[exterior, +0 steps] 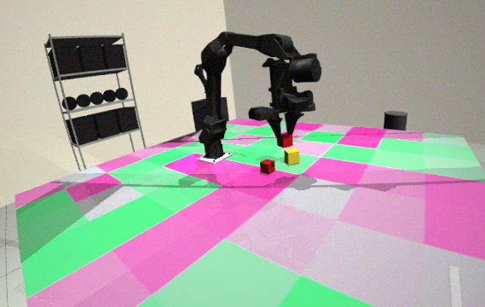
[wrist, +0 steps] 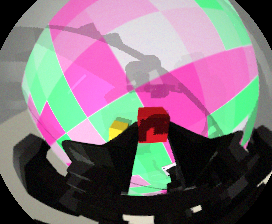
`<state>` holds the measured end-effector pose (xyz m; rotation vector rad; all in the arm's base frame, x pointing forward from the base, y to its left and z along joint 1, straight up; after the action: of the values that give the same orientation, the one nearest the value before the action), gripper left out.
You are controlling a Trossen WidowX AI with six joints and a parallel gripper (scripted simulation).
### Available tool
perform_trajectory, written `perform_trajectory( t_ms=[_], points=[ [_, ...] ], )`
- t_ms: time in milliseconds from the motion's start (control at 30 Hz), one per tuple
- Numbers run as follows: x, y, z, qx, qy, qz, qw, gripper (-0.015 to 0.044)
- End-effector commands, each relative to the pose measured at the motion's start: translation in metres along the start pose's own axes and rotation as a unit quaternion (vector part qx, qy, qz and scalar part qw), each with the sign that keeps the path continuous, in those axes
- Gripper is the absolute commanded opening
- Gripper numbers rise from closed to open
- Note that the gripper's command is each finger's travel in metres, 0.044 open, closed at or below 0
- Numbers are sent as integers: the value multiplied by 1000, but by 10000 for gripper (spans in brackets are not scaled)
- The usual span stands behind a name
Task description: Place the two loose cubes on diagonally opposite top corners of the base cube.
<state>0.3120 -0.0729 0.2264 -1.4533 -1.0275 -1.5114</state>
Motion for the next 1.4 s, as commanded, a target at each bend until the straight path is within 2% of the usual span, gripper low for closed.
perform_trajectory(
  t_ms=[0, 967, 1367],
  points=[
    [-4, -2, 10, 31, -2, 3, 1000, 105],
    [-19, -25, 91, 259, 0, 0, 966, 105],
    [-20, -28, 96, 275, 0, 0, 961, 105]
  ],
)
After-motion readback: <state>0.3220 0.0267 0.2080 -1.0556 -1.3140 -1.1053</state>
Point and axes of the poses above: the point midway between the two fingers, 35 mm back from their tips, its own x axis back along the fingers, its own z axis across the jaws, y = z × x, the point moved 8 cm from there along x, back along the fingers, and after that the axes turned 15 degrees about x, right-handed, at the moved point
